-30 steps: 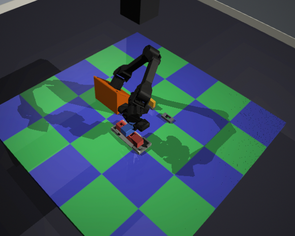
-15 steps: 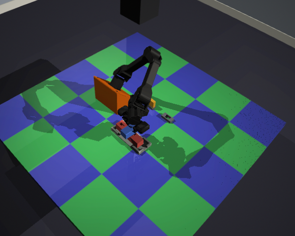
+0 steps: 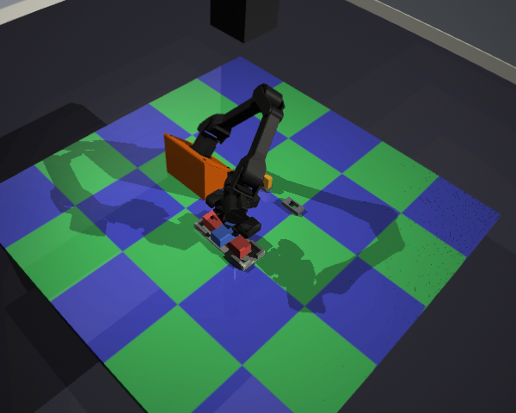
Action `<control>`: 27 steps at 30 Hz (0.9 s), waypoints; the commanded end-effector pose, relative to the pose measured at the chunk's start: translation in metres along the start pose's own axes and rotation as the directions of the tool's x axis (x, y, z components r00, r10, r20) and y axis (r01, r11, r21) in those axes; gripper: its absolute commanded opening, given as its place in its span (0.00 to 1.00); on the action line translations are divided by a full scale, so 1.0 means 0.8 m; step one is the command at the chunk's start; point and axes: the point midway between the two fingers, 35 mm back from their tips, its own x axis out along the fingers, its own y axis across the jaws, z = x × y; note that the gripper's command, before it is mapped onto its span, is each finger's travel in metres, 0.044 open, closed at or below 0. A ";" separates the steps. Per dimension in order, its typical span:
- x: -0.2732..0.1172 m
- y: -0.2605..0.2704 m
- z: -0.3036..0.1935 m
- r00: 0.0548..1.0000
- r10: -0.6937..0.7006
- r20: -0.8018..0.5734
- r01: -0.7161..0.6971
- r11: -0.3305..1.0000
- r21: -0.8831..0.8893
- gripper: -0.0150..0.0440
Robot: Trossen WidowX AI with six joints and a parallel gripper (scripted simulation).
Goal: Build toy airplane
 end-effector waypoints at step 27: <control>0.002 0.001 0.001 1.000 0.001 0.003 -0.001 1.000 0.002 0.84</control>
